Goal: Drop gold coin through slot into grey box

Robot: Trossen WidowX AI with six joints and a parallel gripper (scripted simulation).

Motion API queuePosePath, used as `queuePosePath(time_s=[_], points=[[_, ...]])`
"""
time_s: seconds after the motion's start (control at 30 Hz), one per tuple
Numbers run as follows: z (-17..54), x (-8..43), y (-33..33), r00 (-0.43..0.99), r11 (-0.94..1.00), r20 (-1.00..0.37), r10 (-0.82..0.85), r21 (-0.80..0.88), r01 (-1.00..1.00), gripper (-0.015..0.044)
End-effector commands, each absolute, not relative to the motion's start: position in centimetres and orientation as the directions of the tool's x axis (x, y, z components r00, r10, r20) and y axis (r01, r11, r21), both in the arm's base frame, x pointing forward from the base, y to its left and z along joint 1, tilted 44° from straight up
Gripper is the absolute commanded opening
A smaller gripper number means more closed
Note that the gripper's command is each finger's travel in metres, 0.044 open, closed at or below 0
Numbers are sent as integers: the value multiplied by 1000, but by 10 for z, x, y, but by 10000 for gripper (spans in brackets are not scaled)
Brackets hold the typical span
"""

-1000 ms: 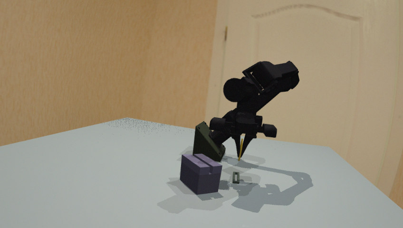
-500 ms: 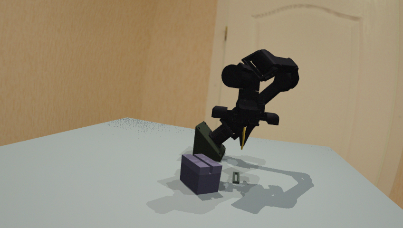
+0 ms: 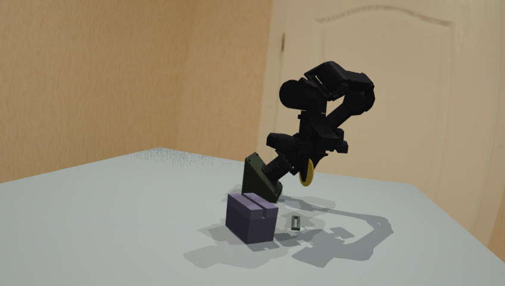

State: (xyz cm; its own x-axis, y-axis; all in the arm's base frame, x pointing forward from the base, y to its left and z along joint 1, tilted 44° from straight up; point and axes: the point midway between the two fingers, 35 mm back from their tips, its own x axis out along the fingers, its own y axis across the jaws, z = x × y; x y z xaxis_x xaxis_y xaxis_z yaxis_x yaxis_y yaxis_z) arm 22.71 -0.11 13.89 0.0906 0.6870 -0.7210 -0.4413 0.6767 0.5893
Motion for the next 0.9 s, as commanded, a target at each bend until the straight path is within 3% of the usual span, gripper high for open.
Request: queuePosePath(time_s=[0.0,0.87], points=[[139,225,-1,89,638,-724,684,534,-555,0],[129,257,-24,90,621,-726,682,510,-595,0]])
